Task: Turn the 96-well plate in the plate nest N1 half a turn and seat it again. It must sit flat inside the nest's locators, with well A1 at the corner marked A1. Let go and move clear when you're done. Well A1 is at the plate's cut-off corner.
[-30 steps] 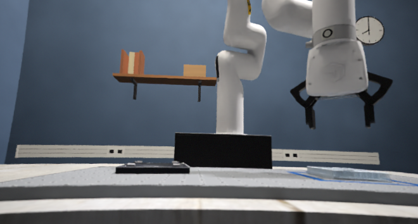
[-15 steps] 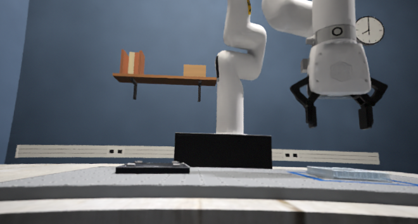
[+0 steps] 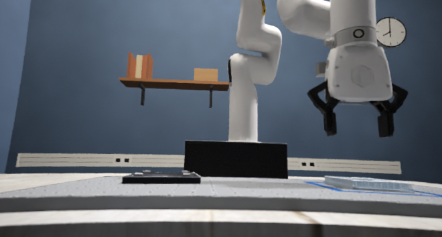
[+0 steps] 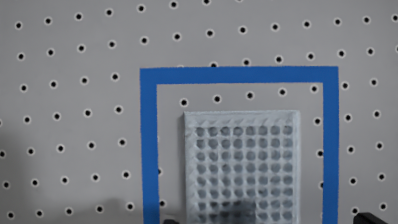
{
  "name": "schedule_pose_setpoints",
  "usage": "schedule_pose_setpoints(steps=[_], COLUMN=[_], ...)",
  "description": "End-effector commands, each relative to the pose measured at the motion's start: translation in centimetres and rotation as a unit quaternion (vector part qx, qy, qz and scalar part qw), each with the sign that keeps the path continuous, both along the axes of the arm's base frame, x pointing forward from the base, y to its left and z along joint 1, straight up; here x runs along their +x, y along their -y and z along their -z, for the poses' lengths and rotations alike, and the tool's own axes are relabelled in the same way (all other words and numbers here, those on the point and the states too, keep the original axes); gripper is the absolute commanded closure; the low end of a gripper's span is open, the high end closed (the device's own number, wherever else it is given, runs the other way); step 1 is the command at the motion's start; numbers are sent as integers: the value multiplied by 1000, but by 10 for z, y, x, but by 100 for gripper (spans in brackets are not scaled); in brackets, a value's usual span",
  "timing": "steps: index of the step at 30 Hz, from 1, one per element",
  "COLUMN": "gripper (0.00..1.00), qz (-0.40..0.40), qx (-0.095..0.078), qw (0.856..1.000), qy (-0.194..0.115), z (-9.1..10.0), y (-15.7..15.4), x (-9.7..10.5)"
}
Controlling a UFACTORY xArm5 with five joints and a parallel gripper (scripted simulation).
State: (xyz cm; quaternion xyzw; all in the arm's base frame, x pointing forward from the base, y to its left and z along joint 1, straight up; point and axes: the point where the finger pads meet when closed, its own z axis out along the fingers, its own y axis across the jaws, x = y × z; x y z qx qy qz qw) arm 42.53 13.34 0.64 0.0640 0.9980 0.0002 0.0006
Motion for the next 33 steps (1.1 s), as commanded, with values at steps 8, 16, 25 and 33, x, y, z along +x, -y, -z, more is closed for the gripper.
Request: schedule_pose_setpoints(steps=[8, 16, 25, 33], gripper=[0, 0, 0, 0], qz=[0, 0, 0, 0], qx=[3, 3, 3, 3], qw=[1000, 1000, 1000, 1000], qy=[0, 0, 0, 0], z=[16, 26, 41, 51], y=[0, 0, 0, -1], x=[1, 1, 1, 1])
